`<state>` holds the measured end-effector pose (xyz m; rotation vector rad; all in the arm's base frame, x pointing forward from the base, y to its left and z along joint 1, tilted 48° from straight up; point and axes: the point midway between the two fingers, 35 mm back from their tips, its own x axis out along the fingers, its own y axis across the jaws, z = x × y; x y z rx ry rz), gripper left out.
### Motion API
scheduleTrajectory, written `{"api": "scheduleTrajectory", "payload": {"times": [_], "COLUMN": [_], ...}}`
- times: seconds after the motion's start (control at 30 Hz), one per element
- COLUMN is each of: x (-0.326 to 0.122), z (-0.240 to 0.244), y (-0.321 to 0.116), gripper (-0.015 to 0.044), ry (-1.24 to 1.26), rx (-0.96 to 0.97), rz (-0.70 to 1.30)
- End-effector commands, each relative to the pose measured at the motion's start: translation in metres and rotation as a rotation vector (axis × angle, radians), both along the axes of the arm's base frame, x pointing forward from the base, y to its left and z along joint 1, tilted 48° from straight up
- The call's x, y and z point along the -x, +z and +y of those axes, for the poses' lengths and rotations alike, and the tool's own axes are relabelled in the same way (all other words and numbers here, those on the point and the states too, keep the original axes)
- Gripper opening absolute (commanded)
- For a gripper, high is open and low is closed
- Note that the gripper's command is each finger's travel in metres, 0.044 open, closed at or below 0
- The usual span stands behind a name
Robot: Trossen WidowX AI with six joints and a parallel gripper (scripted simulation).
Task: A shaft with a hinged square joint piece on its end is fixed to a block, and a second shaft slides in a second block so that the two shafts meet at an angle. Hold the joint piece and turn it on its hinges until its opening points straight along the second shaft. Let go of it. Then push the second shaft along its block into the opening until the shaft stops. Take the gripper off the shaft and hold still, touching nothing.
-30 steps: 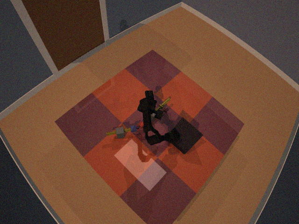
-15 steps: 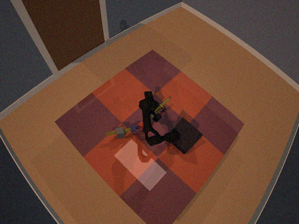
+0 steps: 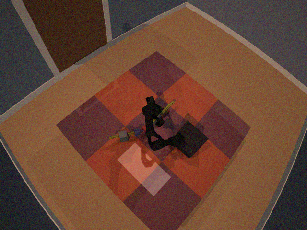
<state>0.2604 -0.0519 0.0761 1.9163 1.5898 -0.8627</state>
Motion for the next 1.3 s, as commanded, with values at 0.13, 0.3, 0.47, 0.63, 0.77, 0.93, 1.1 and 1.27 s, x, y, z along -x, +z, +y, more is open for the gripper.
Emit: {"api": "scheduleTrajectory", "payload": {"times": [0.13,0.3,0.47,0.63,0.77,0.93,1.1,1.27], "x": [-0.002,-0.003,-0.009,-0.012,-0.012,-0.013,-0.014,-0.015], "z": [0.028,0.033,0.051,0.071,0.077,0.08,0.085,0.09], "y": [-0.024,-0.023,-0.002,0.02,0.026,0.023,0.017,0.012], "gripper": [0.044,0.044,0.044,0.044,0.044,0.044,0.044,0.044], "ry": [-0.005,-0.005,-0.005,-0.005,-0.005,-0.005,-0.005,-0.005], "rx": [-0.008,-0.008,-0.007,-0.01,-0.012,-0.012,-0.011,-0.012], "rz": [0.001,0.001,0.001,0.0,0.0,0.0,0.0,0.0]}}
